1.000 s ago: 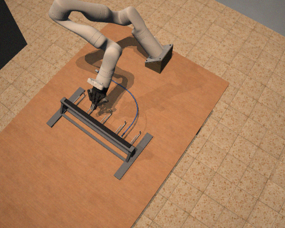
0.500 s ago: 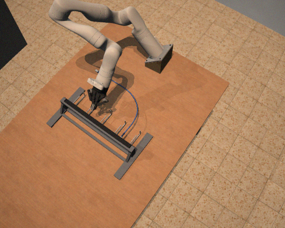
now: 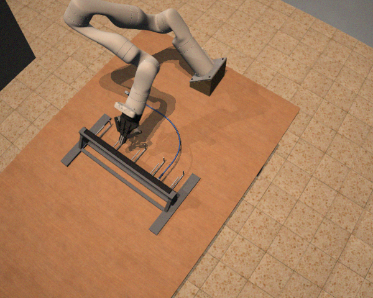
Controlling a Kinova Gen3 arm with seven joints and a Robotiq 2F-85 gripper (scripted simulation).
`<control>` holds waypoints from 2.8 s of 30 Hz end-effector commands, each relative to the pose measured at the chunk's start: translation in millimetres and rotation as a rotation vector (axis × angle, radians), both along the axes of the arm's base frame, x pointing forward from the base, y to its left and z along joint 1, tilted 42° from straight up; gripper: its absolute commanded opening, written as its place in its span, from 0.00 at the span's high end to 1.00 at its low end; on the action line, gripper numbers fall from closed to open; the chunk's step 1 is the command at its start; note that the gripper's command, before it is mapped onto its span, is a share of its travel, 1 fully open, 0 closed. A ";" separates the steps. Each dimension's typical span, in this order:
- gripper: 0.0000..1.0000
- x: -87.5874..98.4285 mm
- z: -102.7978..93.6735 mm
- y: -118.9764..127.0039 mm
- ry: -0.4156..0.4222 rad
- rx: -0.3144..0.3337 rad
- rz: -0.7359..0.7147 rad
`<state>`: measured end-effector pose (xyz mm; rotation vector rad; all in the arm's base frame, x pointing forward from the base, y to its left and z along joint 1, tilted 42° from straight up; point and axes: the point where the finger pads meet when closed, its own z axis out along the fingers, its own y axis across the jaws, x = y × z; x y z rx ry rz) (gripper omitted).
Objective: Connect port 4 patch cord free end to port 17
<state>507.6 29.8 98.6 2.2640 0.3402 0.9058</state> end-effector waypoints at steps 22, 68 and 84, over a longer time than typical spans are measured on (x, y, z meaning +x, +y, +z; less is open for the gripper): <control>1.00 -12.1 10.2 9.6 -0.001 0.001 0.001; 1.00 -96.3 85.5 57.9 -0.001 0.001 0.001; 1.00 -96.7 132.3 5.8 -0.001 0.001 0.001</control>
